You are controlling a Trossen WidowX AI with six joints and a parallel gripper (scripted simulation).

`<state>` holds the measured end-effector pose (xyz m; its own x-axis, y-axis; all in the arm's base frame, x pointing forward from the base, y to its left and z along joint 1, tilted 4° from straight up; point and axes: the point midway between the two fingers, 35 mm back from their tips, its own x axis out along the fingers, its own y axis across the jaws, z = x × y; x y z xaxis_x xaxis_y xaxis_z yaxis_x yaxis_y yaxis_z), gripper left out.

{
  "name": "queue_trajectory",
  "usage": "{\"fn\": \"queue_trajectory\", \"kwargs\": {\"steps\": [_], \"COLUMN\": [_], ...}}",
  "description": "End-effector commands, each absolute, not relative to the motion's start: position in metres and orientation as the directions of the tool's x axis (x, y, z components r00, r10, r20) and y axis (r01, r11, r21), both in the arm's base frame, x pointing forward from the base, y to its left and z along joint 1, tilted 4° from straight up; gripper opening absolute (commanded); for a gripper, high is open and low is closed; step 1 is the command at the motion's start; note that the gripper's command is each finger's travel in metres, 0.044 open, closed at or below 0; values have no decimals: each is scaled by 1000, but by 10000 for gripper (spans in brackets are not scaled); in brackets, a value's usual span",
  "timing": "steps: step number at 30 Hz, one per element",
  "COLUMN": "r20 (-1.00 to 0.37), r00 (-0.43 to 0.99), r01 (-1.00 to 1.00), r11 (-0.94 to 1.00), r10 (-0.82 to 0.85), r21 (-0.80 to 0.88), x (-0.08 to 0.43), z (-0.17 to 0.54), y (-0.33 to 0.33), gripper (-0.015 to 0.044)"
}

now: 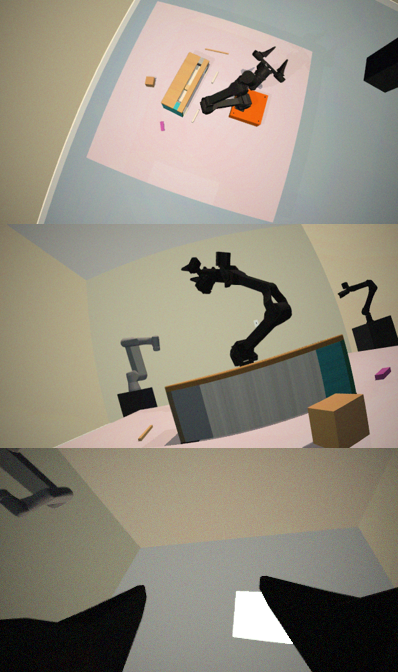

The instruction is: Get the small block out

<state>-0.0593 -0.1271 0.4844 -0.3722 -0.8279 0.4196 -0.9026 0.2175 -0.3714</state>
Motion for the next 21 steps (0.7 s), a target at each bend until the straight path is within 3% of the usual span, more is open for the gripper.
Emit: {"fn": "queue_trajectory", "kwargs": {"steps": [1,5,10,16,21], "r20": [414,294,100,-49,-217], "r00": [-368,-267,-64,127,321], "r01": [-899,-734,-266,132,440], "r11": [205,-3,-79,66,348], "r10": [-833,-918,-993,-991,-922], "r21": [-387,-679,-961,-989,-828], "x": [-60,-61,-42,-6,41], "z": [484,466,435,405,372], "y": [-129,-161,-209,-245,-267], "gripper": [400,400,400,400,400]}}
